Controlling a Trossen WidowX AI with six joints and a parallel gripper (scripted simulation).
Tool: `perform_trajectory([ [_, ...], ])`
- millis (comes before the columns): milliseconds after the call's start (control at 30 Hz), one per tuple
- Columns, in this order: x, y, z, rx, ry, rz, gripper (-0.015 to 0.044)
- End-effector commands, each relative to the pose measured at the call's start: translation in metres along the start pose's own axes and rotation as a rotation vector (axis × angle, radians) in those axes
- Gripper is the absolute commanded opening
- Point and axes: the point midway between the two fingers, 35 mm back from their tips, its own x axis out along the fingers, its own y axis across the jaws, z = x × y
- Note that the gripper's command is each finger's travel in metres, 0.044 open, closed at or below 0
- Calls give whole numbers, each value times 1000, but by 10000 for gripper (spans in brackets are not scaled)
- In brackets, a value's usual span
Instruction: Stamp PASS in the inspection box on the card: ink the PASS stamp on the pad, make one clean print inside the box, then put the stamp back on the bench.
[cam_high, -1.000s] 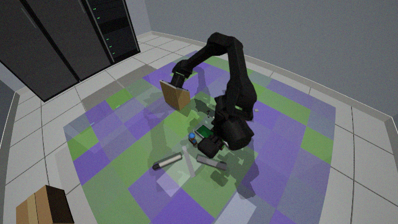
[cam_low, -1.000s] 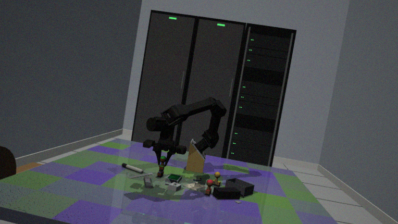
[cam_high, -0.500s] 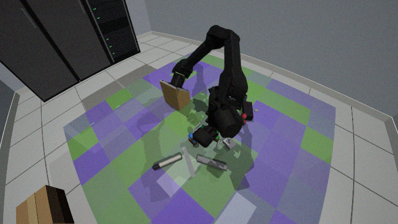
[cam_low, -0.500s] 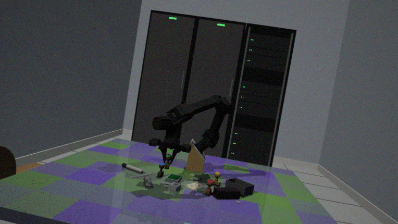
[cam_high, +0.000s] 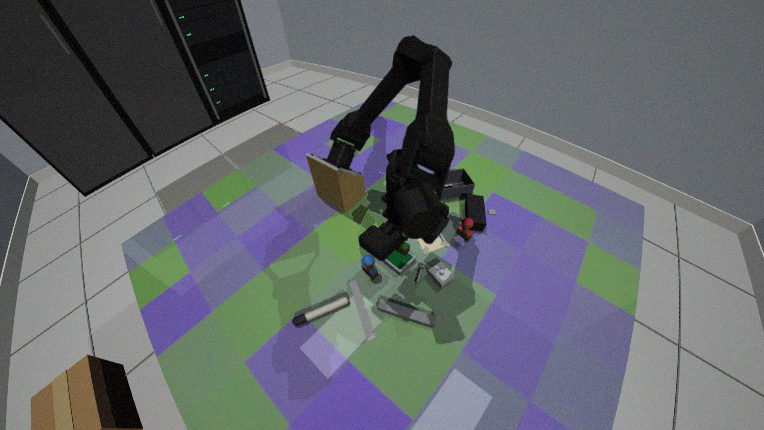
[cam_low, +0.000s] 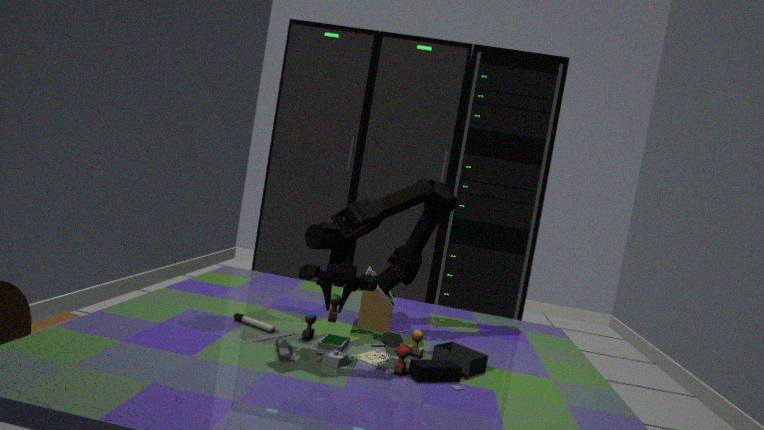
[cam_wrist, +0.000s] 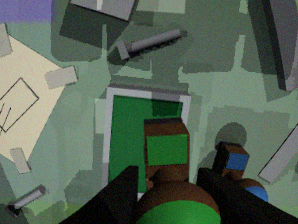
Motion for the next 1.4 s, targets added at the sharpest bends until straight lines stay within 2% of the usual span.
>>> perform_trajectory([
  [0, 0, 6, -15, -5, -2, -6, 0],
  [1367, 24, 9, -22, -5, -2, -5, 0],
])
